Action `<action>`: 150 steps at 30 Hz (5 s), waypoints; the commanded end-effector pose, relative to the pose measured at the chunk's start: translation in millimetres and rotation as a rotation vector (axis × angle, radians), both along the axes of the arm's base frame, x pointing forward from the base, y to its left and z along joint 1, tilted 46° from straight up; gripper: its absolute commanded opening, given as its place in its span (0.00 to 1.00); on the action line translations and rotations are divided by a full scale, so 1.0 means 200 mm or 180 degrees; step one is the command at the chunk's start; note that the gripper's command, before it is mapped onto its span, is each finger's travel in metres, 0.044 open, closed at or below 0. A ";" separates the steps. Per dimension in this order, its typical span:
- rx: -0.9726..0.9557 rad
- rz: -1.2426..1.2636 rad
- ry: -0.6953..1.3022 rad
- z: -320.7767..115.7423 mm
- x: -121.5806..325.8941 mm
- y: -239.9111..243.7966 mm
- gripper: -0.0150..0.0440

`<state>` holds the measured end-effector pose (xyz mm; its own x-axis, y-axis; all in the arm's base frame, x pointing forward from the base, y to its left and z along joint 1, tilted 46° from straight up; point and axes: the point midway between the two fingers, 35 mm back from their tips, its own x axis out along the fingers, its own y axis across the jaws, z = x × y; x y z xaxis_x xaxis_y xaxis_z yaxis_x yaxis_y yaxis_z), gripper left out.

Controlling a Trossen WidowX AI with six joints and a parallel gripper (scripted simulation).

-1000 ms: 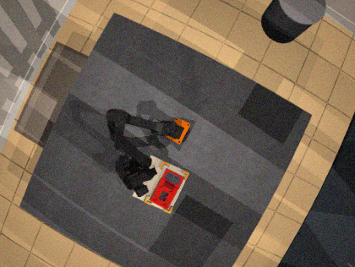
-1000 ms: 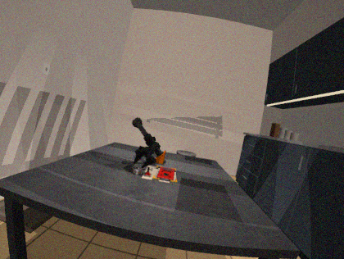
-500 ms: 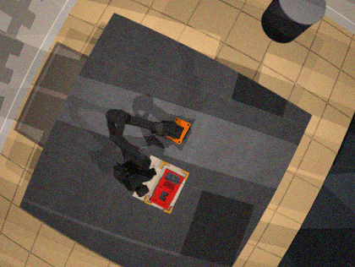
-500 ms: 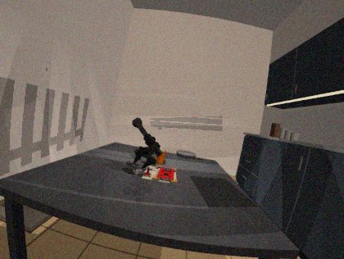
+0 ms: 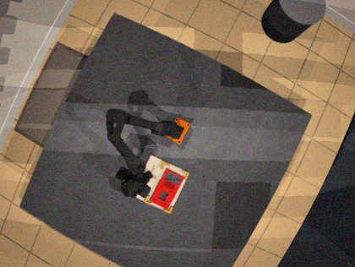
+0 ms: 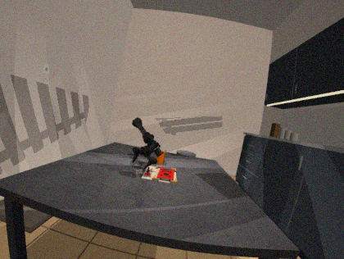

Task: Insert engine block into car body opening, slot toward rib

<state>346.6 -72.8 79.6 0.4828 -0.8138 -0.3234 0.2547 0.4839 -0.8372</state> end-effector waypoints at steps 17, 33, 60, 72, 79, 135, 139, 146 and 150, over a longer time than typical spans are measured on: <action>-0.0588 0.0701 0.1847 0.00 0.11 0.05 1.00; -0.1004 0.1386 0.3402 0.01 0.13 0.07 1.00; -0.1487 0.2887 0.5859 0.11 0.07 0.09 1.00; -0.1594 0.3739 0.6832 0.19 0.01 0.10 1.00; -0.1616 0.4173 0.7236 0.24 -0.02 0.10 1.00; -0.1622 0.4161 0.7239 -0.06 0.03 -0.15 0.47; -0.1622 0.4161 0.7239 -0.06 0.03 -0.15 0.39; -0.1622 0.4169 0.7211 -0.01 0.05 -0.08 0.25; -0.1621 0.4175 0.7199 0.03 0.07 -0.04 0.25</action>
